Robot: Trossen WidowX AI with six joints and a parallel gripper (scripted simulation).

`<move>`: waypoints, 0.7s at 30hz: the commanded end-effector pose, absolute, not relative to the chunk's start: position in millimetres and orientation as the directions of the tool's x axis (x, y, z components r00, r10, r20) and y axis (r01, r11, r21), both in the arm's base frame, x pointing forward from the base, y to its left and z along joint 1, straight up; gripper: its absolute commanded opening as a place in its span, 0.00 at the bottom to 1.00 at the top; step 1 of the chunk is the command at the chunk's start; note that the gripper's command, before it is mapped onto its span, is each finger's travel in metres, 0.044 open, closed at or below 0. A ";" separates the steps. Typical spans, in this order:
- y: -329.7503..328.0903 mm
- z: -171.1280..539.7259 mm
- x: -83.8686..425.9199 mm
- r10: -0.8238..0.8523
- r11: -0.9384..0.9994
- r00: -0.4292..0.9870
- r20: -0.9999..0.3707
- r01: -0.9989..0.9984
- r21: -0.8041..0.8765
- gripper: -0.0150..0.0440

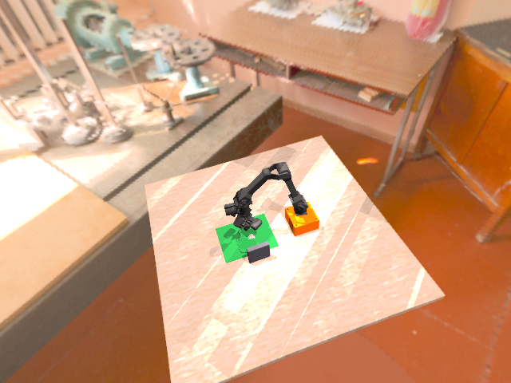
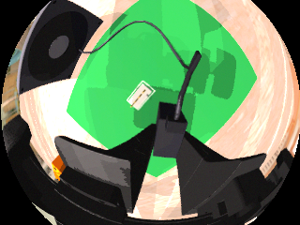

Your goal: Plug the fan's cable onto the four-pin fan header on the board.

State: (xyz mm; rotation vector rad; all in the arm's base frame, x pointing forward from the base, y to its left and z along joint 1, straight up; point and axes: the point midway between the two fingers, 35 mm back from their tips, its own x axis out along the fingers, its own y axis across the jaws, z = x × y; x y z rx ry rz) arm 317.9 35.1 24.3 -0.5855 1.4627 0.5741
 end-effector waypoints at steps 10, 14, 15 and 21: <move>63.4 25.5 307.5 0.003 0.961 0.037 -0.999 -0.278 -0.007 0.25; 70.2 25.3 304.5 0.004 0.986 0.036 -0.999 -0.167 -0.002 0.25; 70.6 24.3 304.4 0.004 0.987 0.036 -0.999 -0.161 -0.002 0.25; 70.6 24.3 304.4 0.004 0.987 0.036 -0.999 -0.161 -0.002 0.25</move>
